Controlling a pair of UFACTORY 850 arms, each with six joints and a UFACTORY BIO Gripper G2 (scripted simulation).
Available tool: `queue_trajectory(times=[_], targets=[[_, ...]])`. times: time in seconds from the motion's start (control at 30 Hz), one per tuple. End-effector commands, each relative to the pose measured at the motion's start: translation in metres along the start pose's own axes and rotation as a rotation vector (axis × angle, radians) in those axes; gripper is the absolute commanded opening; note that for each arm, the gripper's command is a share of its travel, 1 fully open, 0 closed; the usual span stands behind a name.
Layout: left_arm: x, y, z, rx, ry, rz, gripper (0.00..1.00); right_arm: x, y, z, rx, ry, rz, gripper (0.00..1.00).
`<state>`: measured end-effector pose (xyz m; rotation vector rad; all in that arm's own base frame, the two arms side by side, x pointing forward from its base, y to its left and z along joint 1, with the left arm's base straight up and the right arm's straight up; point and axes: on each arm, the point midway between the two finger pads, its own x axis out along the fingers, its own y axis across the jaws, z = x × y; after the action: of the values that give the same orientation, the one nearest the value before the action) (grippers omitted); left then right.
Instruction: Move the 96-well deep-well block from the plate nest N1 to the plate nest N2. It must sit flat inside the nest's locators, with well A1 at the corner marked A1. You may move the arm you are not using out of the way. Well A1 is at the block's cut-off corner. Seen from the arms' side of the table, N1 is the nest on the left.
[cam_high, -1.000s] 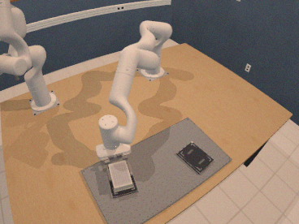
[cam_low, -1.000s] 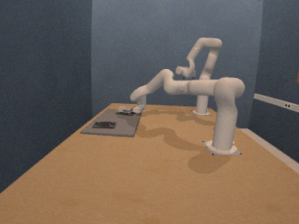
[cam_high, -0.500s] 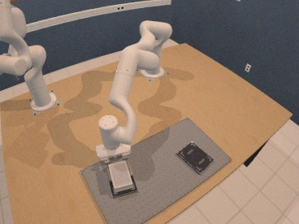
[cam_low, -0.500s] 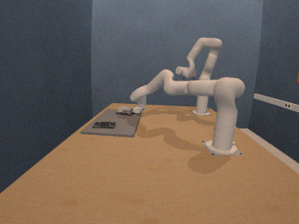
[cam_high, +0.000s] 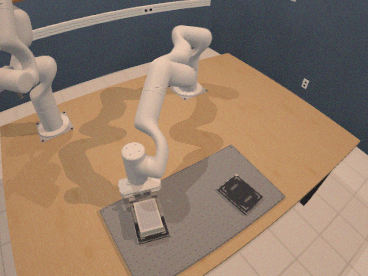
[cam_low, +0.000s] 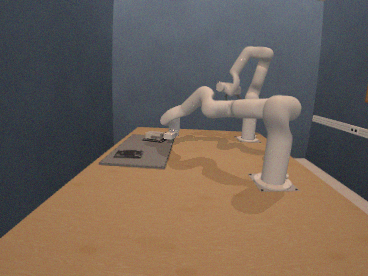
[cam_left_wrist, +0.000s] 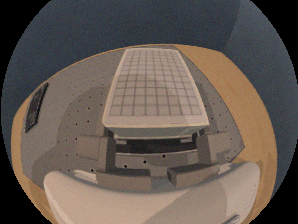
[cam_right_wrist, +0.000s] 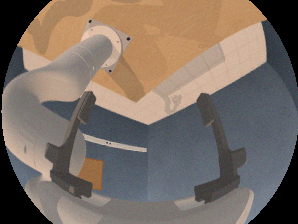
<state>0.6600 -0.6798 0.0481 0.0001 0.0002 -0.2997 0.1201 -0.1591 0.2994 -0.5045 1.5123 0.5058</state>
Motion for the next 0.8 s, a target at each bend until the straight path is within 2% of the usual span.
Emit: queue_trajectory(times=[0.0, 0.77], targets=[[0.0007, -0.0005, 0.0014, -0.002, -0.003, 0.000, 0.00, -0.0004, -0.0004, 0.0003, 0.000, 0.000, -0.001, 1.00], [0.0008, -0.0005, -0.0018, -0.002, -0.003, 0.000, 0.00, -0.0004, -0.0004, 0.0003, 0.000, 0.000, -0.001, 1.00]])
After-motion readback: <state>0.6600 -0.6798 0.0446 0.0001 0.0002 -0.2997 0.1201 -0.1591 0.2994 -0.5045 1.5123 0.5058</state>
